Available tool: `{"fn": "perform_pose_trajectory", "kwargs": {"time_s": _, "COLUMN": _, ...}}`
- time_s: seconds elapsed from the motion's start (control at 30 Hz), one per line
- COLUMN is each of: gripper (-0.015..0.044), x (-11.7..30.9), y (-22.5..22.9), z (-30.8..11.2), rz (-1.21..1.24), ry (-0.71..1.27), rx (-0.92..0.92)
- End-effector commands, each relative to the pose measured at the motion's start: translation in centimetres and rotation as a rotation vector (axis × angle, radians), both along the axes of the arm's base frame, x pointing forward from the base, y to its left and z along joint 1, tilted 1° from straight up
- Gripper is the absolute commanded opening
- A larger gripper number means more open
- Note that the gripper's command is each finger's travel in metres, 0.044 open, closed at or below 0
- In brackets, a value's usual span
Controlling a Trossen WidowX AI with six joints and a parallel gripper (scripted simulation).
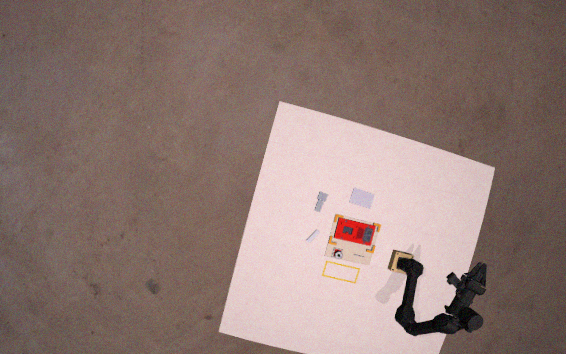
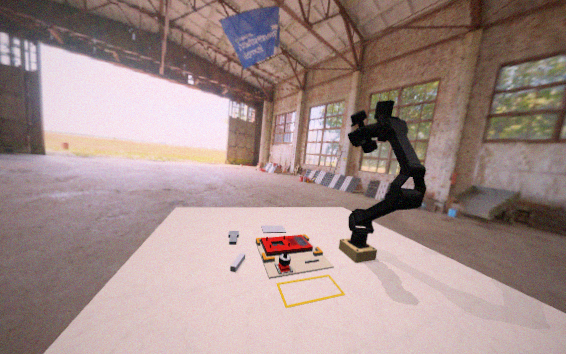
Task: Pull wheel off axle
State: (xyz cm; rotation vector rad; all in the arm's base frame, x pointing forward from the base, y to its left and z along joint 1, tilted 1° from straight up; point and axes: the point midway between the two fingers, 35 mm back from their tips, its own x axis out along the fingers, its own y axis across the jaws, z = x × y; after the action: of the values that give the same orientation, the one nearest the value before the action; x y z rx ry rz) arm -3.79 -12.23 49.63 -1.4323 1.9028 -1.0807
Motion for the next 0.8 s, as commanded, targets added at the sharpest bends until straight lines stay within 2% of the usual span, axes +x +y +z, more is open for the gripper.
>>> {"fn": "perform_pose_trajectory", "kwargs": {"time_s": 0.0, "gripper": 0.0374, "x": 0.0, "y": -0.2, "z": -0.1, "rz": 0.008, "ry": -0.008, "rx": 0.003}}
{"fn": "perform_pose_trajectory", "kwargs": {"time_s": 0.1, "gripper": 0.0300, "x": 0.6, "y": -2.9, "z": -1.5, "rz": 0.109, "ry": -0.119, "rx": 0.051}}
{"fn": "perform_pose_trajectory", "kwargs": {"time_s": 0.4, "gripper": 0.0300, "x": 6.0, "y": -10.4, "z": -6.0, "rz": 0.364, "ry": -0.524, "rx": 0.288}}
{"fn": "perform_pose_trajectory", "kwargs": {"time_s": 0.57, "gripper": 0.0300, "x": 11.2, "y": -13.0, "z": -9.1, "rz": 0.461, "ry": -0.701, "rx": 0.472}}
{"fn": "perform_pose_trajectory", "kwargs": {"time_s": 0.77, "gripper": 0.0300, "x": 18.4, "y": -14.0, "z": -13.6, "rz": 0.489, "ry": -0.885, "rx": 0.730}}
